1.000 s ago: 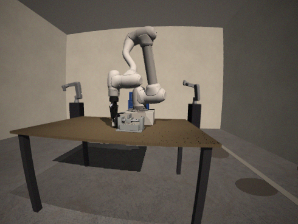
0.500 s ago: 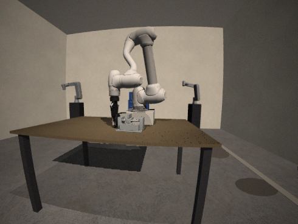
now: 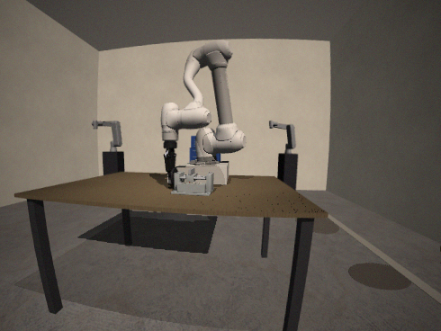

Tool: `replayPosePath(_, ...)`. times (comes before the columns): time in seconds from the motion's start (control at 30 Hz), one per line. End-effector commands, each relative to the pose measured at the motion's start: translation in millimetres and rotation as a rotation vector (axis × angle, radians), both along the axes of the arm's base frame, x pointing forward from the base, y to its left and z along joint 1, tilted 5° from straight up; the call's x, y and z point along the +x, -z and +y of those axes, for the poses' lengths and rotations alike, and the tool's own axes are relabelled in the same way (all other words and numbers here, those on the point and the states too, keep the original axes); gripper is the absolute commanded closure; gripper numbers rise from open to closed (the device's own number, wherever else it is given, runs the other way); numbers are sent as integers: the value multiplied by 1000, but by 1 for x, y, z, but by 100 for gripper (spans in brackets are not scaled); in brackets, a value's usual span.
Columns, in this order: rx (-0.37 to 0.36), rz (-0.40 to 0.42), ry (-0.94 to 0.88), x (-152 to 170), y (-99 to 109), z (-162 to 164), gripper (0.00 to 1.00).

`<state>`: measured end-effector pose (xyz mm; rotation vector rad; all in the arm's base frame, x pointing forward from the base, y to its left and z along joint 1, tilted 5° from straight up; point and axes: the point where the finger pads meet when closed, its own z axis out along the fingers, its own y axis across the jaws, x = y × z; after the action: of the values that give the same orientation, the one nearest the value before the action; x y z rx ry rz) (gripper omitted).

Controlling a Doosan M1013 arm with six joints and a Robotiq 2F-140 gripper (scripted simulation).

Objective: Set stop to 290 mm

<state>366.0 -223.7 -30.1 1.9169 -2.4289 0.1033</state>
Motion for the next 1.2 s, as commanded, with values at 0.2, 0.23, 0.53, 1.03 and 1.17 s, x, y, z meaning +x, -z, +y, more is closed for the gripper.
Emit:
replayPosePath(0.2,0,0,0,-4,-6,2,96)
replayPosePath(0.23,0,0,0,-5,-7,2,96)
replayPosePath(0.53,0,0,0,-9,-17,3,96)
replayPosePath(1.03,0,0,0,-6,-40,5,96)
replayPosePath(1.17,0,0,0,-2,-47,4,96)
